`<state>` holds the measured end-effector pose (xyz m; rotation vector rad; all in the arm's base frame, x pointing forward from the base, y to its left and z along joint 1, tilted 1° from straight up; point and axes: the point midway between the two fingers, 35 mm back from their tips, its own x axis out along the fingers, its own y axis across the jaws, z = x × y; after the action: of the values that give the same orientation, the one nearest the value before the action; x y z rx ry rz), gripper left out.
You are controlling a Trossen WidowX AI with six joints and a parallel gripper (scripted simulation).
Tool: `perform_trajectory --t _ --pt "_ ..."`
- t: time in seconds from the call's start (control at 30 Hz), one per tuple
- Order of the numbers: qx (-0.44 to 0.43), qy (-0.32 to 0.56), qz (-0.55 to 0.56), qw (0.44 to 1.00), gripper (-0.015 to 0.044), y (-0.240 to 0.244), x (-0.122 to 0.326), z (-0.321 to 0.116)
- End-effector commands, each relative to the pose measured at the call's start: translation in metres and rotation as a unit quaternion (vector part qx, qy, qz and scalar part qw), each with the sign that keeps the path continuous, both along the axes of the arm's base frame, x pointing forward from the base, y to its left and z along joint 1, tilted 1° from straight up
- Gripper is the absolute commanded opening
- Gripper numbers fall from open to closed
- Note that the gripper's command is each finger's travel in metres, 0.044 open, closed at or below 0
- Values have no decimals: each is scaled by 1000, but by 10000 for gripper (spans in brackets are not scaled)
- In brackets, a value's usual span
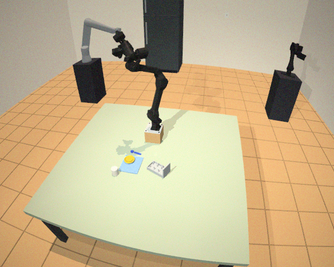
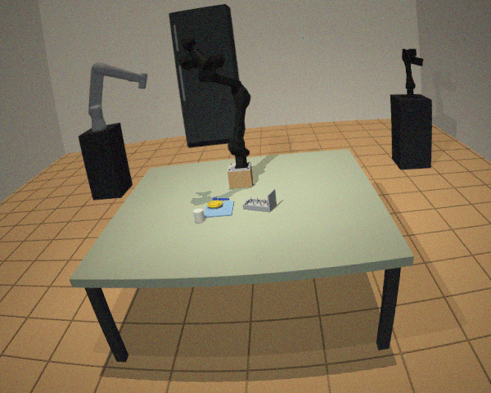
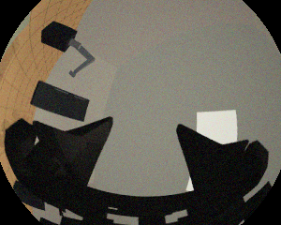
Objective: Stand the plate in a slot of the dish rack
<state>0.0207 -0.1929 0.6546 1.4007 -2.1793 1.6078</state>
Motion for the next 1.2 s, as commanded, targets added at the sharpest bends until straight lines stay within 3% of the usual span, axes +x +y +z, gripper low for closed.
perform_trajectory --t 0.0,0.53,1.17 --pt "28 48 -11 998 400 -10 16 -3" --pt "147 262 -58 952 400 -47 82 -23" --pt "217 518 -107 821 400 -79 168 -64"
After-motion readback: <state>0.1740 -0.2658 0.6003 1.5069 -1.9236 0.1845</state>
